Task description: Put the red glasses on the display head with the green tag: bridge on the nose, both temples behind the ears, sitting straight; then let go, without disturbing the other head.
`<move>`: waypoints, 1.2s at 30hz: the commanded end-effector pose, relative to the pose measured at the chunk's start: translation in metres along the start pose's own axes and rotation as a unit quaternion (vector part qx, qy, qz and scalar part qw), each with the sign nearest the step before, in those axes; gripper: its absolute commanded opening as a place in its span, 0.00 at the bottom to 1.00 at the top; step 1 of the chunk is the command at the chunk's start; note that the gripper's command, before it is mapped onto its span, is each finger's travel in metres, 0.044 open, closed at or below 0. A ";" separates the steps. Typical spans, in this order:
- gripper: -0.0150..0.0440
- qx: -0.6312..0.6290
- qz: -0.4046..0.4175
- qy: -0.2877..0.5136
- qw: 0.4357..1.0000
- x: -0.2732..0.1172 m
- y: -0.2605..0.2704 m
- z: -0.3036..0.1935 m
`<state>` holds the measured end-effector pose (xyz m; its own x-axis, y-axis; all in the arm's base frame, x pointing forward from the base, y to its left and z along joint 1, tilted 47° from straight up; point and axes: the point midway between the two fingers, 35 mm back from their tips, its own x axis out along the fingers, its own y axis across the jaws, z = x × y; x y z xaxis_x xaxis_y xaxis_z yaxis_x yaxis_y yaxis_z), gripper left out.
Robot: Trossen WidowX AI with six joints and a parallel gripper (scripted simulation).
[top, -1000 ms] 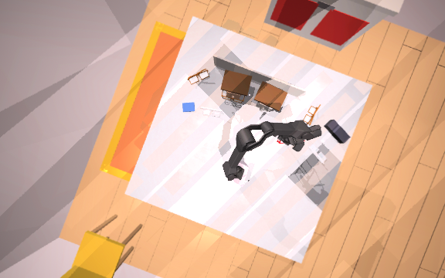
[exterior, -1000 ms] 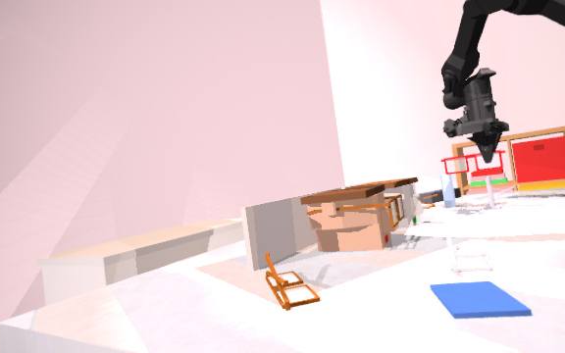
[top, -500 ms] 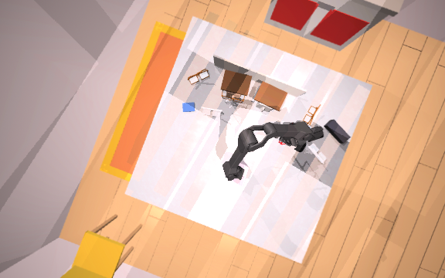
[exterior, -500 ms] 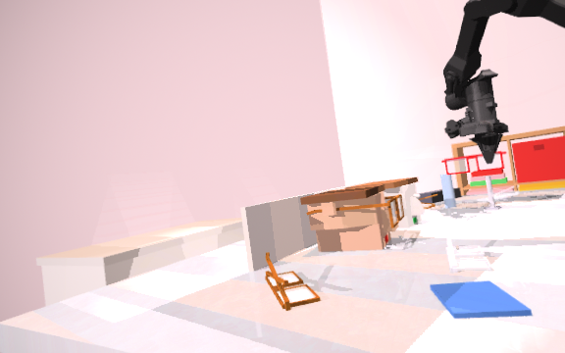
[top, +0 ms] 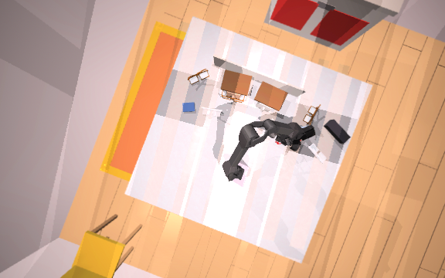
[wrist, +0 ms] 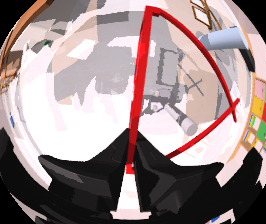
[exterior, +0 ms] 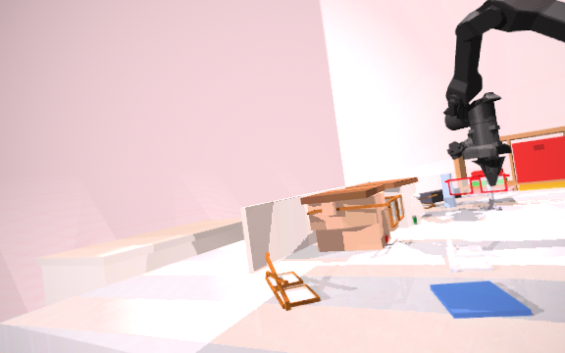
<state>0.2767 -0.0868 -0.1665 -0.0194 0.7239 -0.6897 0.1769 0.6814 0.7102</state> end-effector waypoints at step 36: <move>0.25 0.003 0.003 -0.002 1.000 0.003 0.016 0.019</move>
<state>0.2901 -0.0747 -0.1638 -0.0279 0.7295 -0.6834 0.1917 0.6749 0.7126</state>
